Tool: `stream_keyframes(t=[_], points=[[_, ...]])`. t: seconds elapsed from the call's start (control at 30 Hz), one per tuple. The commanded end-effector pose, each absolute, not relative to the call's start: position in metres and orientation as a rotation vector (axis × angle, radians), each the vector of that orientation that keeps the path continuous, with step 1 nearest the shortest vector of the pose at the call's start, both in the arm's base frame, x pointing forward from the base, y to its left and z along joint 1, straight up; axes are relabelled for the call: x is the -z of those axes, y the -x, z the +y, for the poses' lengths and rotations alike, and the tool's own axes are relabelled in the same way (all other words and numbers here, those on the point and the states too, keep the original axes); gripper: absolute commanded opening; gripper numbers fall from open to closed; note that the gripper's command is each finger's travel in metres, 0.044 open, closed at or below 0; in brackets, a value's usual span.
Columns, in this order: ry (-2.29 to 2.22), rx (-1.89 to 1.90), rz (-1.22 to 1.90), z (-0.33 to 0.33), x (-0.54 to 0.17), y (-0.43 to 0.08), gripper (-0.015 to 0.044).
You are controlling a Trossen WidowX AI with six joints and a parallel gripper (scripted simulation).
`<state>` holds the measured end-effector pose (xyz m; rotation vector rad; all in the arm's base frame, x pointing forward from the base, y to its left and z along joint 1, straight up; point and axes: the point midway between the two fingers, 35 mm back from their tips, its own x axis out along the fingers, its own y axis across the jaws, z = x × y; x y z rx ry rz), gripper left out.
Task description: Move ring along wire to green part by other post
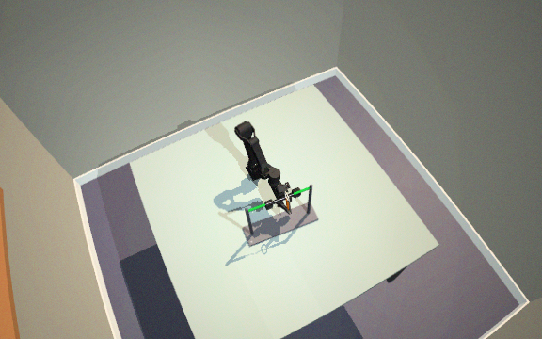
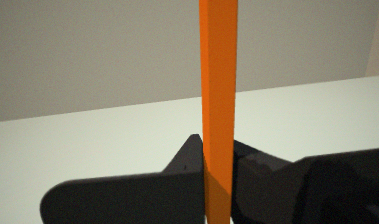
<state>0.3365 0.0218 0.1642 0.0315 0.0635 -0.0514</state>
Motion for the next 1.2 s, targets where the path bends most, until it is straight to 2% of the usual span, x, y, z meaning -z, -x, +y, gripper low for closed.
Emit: stream_keyframes(t=[0.0, 1.17], points=[[-0.036, 0.060, 0.064, 0.025, -0.164, -0.338, -0.0150], [-0.011, 0.084, 0.063, 0.057, -0.164, -0.341, -0.0150]])
